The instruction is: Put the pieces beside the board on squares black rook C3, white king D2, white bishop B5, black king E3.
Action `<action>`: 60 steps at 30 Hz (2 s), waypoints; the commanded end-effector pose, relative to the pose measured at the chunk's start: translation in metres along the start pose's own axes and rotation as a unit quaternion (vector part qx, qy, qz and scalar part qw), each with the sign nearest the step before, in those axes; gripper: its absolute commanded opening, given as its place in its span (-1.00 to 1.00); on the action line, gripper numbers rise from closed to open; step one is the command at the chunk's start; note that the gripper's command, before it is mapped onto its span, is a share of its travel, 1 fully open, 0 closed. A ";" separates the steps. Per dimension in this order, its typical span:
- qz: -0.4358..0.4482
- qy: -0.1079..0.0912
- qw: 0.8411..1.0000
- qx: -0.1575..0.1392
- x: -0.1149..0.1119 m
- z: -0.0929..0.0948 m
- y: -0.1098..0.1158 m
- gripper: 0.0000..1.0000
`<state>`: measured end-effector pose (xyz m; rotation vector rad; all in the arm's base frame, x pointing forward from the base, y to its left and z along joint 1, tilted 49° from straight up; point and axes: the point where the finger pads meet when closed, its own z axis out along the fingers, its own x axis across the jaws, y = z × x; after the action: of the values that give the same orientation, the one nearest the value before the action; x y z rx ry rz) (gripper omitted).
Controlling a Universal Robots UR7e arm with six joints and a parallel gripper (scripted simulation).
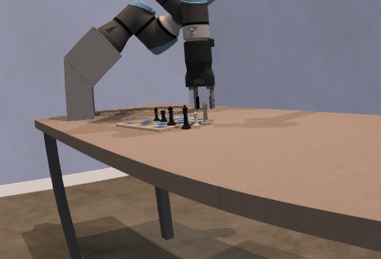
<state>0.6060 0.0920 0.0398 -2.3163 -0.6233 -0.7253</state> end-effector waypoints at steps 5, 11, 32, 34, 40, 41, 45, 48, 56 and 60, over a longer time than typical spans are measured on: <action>0.000 0.001 1.000 -0.001 0.001 0.013 0.001 0.58; 0.000 0.001 1.000 -0.001 0.001 0.016 0.001 0.58; 0.000 0.001 1.000 -0.001 0.001 0.016 0.001 0.58; 0.000 0.001 1.000 -0.001 0.001 0.016 0.001 0.58; 0.000 0.001 1.000 -0.001 0.001 0.016 0.001 0.58; 0.000 0.001 1.000 -0.001 0.001 0.016 0.001 0.58; 0.000 0.001 1.000 -0.001 0.001 0.016 0.001 0.58; 0.000 0.001 1.000 -0.001 0.001 0.016 0.001 -1.00; 0.000 0.001 1.000 -0.001 0.001 0.016 0.001 -1.00; 0.000 0.001 1.000 -0.001 0.001 0.016 0.001 -1.00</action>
<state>0.6117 0.1029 0.0292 -2.3169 -0.6227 -0.7259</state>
